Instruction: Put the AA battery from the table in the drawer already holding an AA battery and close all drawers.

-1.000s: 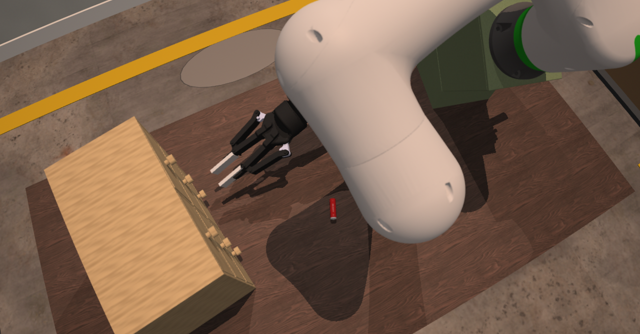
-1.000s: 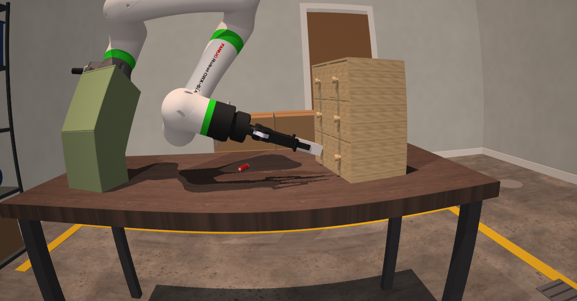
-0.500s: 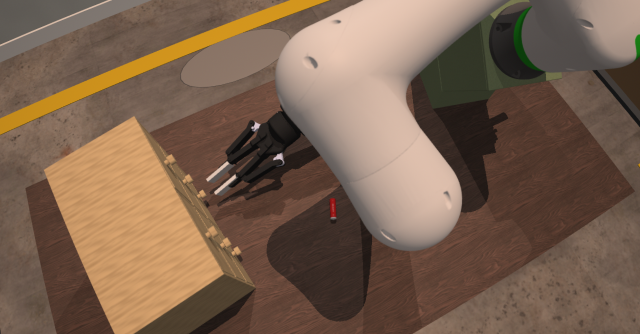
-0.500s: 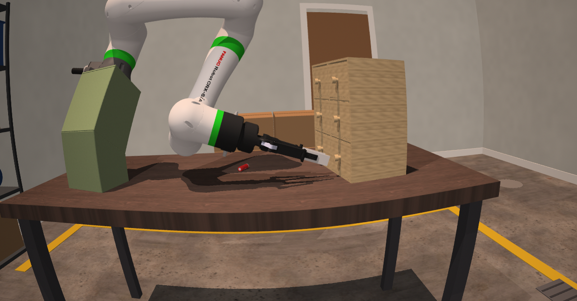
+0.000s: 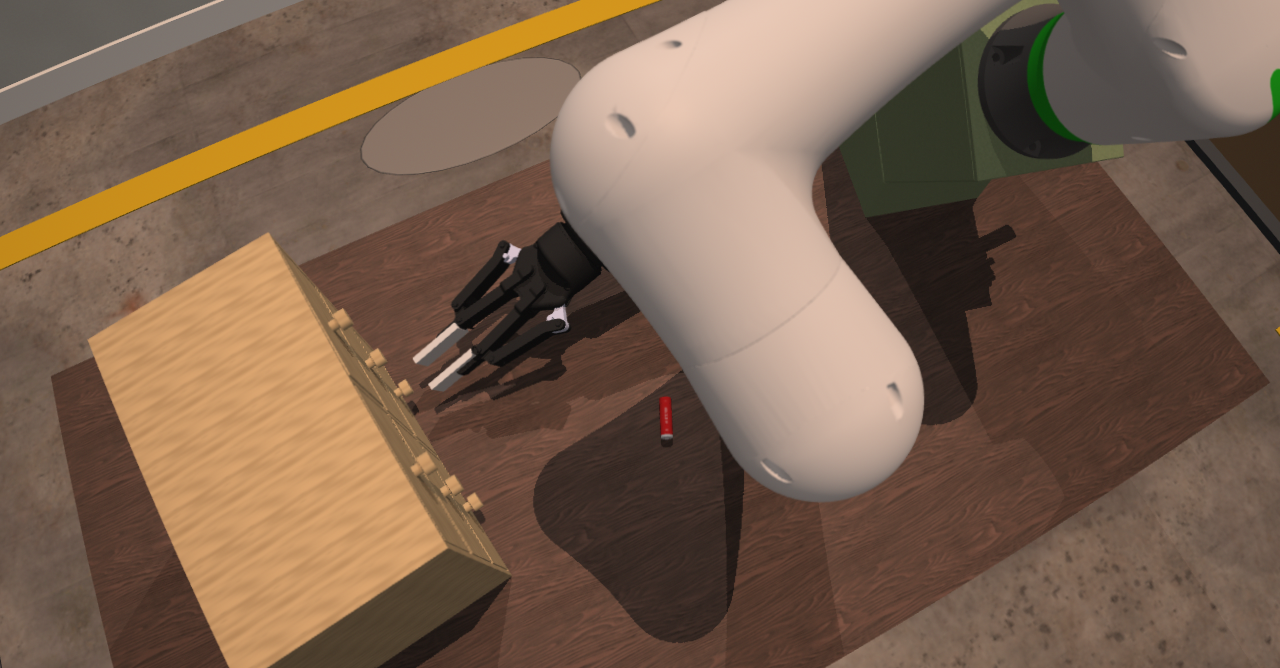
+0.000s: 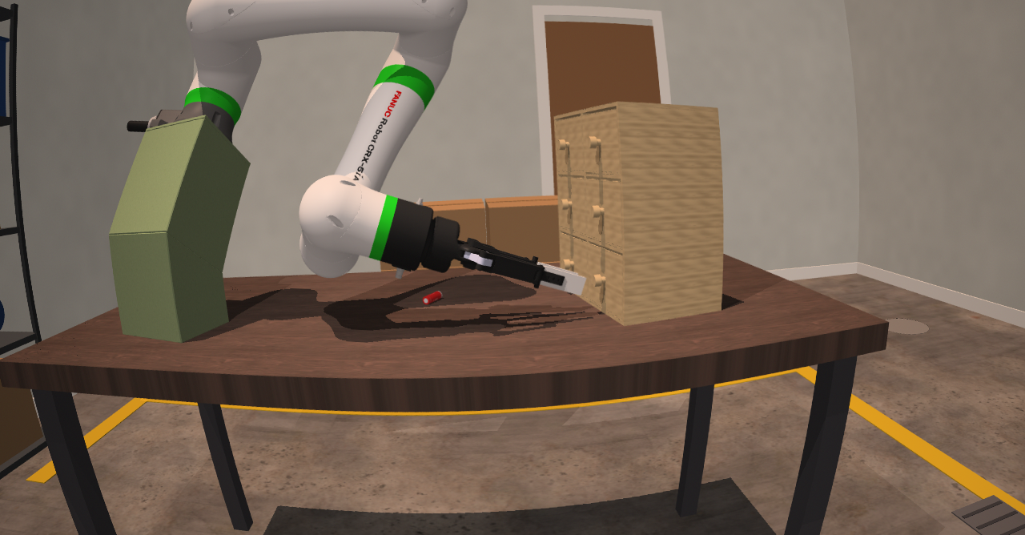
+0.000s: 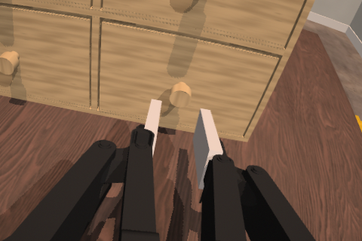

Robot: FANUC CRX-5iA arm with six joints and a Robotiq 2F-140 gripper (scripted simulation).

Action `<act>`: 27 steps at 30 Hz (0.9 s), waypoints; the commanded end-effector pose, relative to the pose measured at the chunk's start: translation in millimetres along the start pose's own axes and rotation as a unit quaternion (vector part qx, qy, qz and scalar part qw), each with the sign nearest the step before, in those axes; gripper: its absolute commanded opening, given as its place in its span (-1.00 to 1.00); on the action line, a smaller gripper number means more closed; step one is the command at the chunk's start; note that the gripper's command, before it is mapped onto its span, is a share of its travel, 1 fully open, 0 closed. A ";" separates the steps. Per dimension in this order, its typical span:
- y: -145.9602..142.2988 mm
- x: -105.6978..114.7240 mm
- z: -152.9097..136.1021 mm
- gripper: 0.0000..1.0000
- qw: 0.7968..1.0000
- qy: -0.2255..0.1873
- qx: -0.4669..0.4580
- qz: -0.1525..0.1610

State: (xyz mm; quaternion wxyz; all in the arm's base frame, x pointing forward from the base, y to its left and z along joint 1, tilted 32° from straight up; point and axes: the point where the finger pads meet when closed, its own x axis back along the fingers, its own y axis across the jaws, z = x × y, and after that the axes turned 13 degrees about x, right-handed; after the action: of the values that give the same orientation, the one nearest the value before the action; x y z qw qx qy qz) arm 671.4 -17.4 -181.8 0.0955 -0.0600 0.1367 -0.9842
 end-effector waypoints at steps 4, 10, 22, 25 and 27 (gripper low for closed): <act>0.2 0.0 0.1 -0.60 1.000 0.000 0.000 0.000; 0.3 -1.7 0.8 -0.60 1.000 0.000 0.000 0.000; 1.4 -14.6 5.3 -0.60 1.000 0.000 0.000 0.000; 1.8 -19.7 7.1 -0.60 1.000 0.000 0.000 0.000; 2.0 -22.9 8.3 -0.60 1.000 0.000 0.000 0.000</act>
State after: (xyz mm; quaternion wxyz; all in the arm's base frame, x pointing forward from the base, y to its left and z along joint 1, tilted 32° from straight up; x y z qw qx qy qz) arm 691.9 -16.7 -177.4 0.0955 -0.0600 0.1367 -0.9842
